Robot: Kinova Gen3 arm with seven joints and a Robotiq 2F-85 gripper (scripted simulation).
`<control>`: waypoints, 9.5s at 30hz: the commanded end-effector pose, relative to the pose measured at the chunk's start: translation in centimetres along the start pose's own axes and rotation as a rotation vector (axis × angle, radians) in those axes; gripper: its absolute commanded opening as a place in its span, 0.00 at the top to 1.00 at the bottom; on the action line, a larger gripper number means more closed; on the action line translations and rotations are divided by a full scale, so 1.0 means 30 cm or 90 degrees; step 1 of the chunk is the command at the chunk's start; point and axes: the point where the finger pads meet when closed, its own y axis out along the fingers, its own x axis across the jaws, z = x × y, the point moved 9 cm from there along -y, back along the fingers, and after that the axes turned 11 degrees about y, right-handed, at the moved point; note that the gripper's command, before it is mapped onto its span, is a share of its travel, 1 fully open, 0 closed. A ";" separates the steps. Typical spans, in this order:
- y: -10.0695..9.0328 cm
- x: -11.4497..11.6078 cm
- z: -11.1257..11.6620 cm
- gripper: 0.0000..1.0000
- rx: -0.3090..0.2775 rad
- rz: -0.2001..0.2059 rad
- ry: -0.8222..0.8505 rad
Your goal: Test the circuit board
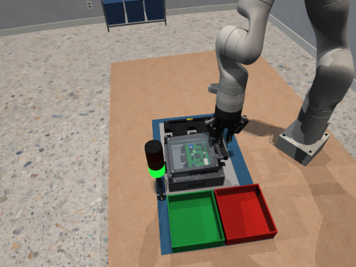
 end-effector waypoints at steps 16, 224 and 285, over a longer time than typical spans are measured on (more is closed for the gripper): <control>0.047 0.001 -0.003 0.74 0.000 -0.001 -0.001; -0.375 -0.310 -0.063 1.00 0.000 -0.001 -0.001; -0.443 -0.696 -0.139 1.00 0.000 -0.001 -0.002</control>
